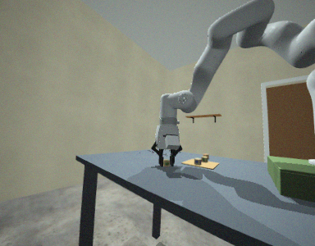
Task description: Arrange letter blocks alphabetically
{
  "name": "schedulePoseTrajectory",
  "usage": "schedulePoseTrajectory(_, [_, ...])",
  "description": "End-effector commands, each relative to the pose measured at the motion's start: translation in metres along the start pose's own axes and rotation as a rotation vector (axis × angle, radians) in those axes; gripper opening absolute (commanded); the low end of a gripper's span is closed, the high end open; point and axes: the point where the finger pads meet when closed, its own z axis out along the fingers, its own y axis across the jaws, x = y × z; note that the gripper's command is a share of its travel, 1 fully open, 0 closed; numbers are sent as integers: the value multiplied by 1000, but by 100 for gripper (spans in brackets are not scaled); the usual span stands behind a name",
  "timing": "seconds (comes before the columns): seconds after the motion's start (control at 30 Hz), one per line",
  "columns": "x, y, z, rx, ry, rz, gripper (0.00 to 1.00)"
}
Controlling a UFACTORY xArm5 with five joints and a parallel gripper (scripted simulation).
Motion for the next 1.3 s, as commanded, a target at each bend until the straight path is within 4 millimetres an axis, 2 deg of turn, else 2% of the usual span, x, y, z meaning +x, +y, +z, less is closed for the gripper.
schedulePoseTrajectory(0.0, [-1, 1, -2, -3, -2, 0, 42])
schedulePoseTrajectory(0.03, [-1, 1, -2, -3, -2, 0, 42])
schedulePoseTrajectory(0.07, [-1, 1, -2, -3, -2, 0, 21])
schedulePoseTrajectory(1.27, [-1, 1, -3, -3, -2, 0, 21])
